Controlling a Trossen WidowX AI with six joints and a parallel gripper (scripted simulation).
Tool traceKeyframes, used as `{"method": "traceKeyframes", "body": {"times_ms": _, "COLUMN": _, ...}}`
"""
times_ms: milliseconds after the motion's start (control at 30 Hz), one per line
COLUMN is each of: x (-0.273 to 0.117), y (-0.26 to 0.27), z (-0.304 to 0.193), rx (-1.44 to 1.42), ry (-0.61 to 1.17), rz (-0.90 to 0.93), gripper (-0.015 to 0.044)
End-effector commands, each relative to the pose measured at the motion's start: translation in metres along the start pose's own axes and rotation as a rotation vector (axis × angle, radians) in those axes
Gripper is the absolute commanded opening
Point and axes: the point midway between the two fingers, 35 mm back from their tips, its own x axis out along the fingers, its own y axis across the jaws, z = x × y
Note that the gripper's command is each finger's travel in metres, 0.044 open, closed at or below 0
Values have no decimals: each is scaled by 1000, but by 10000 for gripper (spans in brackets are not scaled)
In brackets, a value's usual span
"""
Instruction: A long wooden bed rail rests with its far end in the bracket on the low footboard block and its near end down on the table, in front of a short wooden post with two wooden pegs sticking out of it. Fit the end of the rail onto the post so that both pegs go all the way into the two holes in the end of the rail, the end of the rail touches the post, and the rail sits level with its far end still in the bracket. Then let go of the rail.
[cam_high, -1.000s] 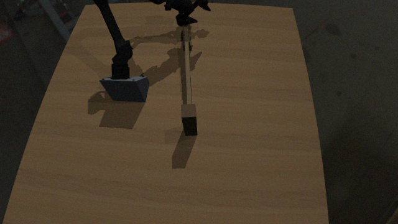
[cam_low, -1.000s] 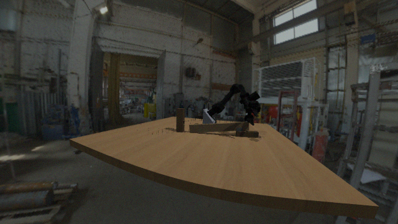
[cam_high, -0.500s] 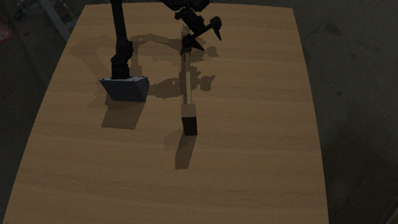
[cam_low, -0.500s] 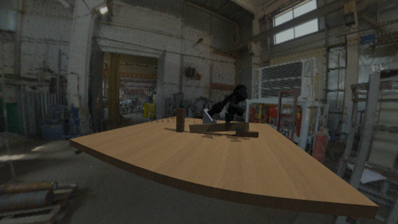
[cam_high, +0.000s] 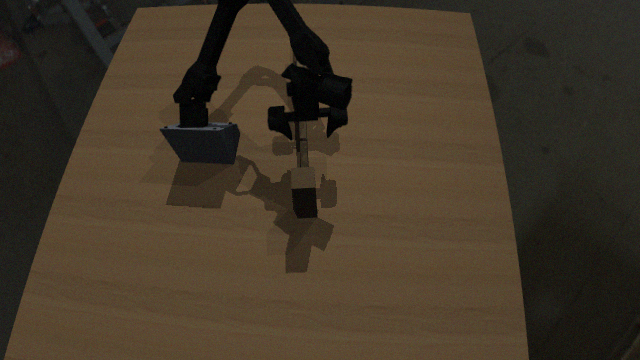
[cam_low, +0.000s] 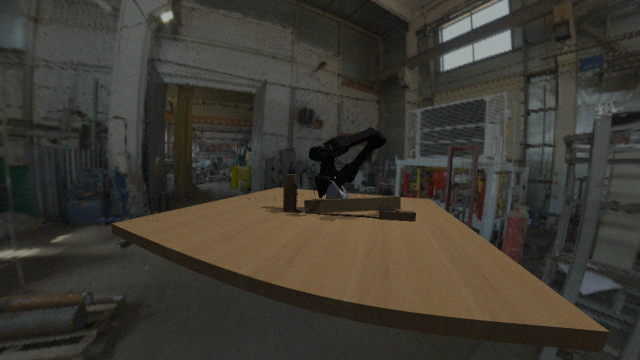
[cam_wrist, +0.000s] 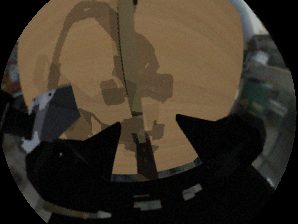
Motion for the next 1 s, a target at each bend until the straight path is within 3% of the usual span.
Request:
{"method": "traceKeyframes", "body": {"times_ms": 0, "x": -1, "y": 17, "z": -16, "rx": 5, "ry": -119, "rz": 14, "gripper": 440}}
{"method": "traceKeyframes", "body": {"times_ms": 967, "x": 34, "y": 16, "z": -14, "rx": 8, "ry": -114, "rz": 17, "gripper": 440}}
